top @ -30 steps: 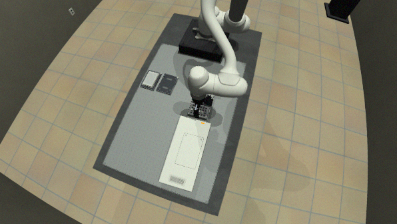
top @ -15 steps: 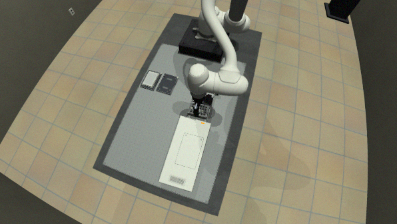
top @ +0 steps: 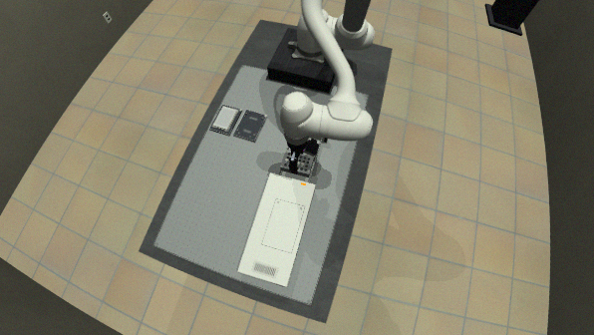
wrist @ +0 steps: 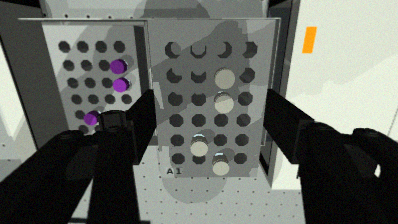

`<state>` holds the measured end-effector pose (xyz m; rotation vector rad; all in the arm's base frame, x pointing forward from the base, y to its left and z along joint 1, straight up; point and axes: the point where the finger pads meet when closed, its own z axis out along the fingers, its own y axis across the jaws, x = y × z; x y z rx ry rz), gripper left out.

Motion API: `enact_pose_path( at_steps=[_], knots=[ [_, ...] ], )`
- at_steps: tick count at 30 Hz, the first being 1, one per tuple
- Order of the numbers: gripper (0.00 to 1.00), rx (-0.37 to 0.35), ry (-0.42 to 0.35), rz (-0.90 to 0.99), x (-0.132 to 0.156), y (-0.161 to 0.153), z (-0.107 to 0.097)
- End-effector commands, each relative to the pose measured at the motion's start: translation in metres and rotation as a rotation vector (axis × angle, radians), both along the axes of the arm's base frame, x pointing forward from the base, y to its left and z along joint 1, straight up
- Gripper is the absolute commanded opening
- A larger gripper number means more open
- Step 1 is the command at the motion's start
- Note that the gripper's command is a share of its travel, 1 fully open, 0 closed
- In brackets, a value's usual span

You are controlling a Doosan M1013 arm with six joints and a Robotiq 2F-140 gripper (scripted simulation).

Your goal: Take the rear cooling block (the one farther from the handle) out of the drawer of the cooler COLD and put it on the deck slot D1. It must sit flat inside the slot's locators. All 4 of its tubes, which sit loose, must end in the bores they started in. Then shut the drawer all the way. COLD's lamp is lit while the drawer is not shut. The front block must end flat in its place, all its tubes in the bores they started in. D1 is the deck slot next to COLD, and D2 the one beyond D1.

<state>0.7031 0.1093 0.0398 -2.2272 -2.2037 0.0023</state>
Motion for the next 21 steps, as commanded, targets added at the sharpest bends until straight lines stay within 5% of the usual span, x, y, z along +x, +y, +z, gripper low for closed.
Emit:
enact_pose_path(
  at_steps=[1, 21],
  knots=[
    [0.1, 0.001, -0.002, 0.0, 0.001, 0.0, 0.004],
    [0.1, 0.001, -0.002, 0.0, 0.001, 0.0, 0.027]
  ],
)
